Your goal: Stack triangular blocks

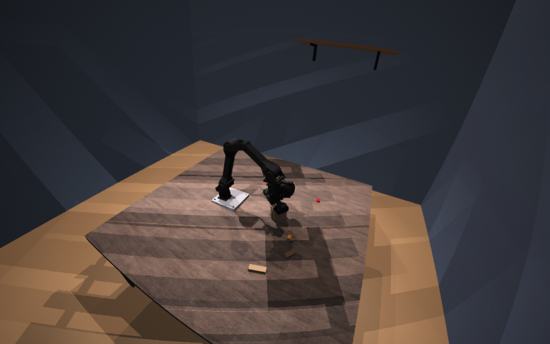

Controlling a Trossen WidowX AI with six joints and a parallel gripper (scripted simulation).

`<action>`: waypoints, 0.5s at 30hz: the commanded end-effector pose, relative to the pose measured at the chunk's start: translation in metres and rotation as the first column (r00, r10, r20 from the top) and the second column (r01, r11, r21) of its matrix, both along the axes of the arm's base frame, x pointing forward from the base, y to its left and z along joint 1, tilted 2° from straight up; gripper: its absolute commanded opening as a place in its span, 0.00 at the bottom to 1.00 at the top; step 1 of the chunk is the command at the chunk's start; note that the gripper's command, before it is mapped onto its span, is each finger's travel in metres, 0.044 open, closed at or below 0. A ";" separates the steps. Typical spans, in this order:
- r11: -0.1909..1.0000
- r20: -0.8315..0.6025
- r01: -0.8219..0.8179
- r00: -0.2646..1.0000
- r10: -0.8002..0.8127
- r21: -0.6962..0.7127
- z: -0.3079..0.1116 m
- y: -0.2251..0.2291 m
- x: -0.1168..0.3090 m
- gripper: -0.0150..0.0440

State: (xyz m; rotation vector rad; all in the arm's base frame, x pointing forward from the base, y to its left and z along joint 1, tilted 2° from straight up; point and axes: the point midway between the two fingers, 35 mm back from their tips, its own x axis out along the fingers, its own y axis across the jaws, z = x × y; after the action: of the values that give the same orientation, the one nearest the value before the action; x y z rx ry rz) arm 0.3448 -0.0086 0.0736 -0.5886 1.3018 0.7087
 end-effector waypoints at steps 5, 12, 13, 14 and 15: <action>1.000 0.001 0.005 1.000 -0.005 -0.005 -0.005 0.001 0.002 0.25; 1.000 0.001 0.005 1.000 -0.005 -0.005 -0.009 0.002 0.003 0.25; 1.000 0.002 0.005 1.000 -0.005 -0.005 -0.010 0.002 0.003 0.25; 1.000 0.002 0.005 1.000 -0.005 -0.005 -0.011 0.003 0.003 0.25; 1.000 0.002 0.005 1.000 -0.005 -0.005 -0.011 0.003 0.003 0.25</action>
State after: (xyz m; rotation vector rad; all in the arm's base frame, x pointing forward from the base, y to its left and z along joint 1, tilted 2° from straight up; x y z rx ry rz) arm 0.3469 -0.0056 0.0646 -0.5886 1.3017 0.7080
